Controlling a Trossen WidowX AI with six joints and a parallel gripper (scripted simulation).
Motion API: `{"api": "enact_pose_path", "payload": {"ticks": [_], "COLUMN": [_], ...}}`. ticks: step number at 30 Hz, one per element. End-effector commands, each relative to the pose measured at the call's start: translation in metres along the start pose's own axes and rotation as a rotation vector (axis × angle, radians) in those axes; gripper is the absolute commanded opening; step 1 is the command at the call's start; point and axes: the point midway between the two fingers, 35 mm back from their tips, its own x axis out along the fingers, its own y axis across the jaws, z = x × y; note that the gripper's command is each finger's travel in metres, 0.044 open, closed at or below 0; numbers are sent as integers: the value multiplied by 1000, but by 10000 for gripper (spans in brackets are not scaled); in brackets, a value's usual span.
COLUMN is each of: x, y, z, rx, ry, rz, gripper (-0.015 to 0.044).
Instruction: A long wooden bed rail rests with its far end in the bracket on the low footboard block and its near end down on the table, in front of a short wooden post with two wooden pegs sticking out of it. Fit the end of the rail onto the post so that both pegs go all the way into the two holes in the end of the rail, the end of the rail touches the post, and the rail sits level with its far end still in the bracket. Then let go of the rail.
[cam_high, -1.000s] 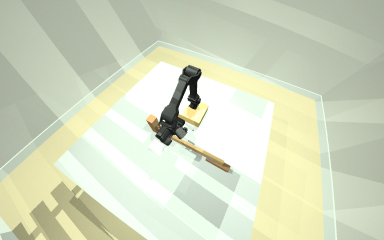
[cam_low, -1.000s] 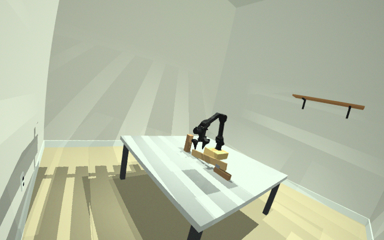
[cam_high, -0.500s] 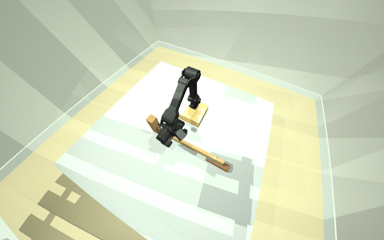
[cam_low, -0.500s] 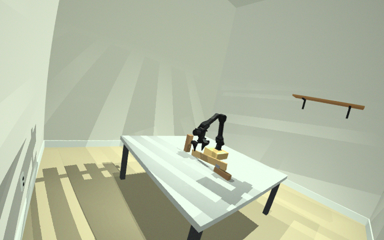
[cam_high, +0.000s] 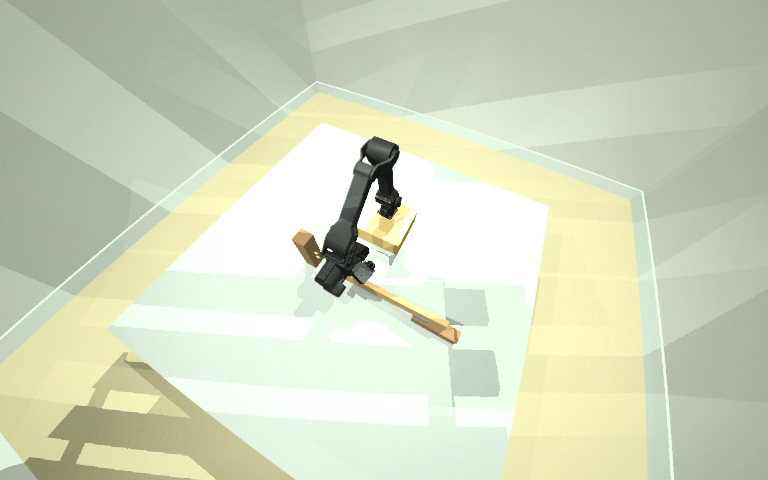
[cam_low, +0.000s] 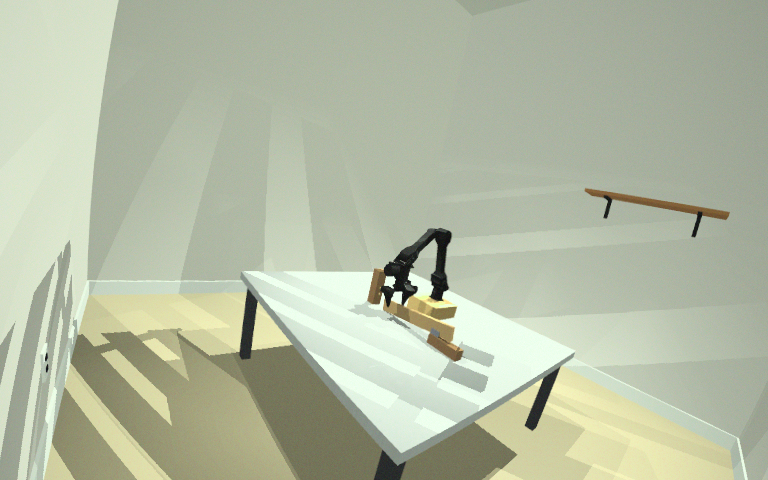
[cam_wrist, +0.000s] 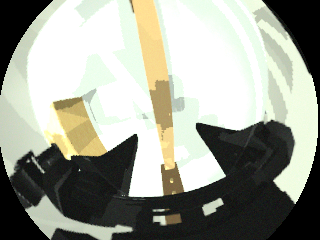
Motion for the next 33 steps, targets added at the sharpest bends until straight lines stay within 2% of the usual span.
{"api": "enact_pose_path", "payload": {"ticks": [1, 18, 32, 33], "x": [8, 32, 32, 32], "y": [2, 4, 4, 4], "z": [-1, -1, -1, -1], "rx": [-1, -3, -3, -3], "ry": [4, 5, 5, 5], "rz": [6, 5, 5, 5], "gripper": [440, 440, 72, 66]}}
